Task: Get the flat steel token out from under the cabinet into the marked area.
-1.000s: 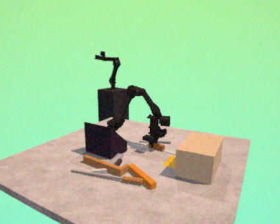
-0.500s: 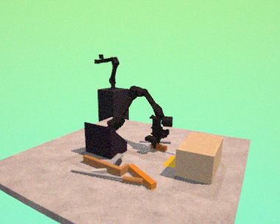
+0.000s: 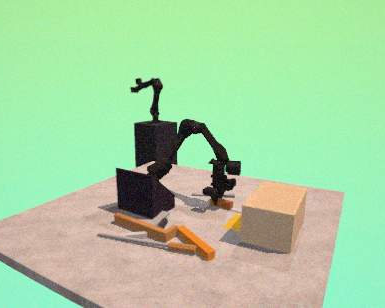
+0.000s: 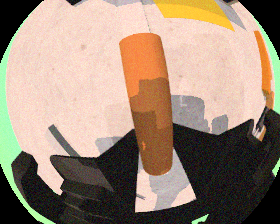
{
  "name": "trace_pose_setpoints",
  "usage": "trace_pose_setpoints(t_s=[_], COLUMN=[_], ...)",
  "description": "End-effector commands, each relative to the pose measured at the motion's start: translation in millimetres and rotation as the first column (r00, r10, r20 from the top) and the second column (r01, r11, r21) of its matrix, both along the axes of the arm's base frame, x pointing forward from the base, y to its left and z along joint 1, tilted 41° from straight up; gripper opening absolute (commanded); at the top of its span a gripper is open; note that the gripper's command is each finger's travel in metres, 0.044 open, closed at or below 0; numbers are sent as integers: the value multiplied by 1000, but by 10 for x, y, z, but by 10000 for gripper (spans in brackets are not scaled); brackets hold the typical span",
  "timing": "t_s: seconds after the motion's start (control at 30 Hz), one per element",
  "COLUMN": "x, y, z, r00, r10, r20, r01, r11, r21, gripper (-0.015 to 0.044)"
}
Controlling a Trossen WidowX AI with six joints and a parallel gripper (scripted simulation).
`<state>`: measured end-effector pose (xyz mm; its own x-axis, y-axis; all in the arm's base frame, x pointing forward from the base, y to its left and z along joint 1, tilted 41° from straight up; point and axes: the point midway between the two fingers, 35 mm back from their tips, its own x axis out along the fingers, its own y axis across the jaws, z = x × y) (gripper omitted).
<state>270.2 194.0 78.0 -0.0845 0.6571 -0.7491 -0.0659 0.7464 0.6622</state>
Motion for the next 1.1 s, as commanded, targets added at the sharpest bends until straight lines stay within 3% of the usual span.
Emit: trace_pose_setpoints(t_s=[0.0,1.07], x=[67,415], y=[5,41], z=[1,-1], r00=[1000,1000], r10=[0,0], r20=[3,5], r01=[0,0], r11=[1000,1000], r21=[2,2], gripper=[0,0])
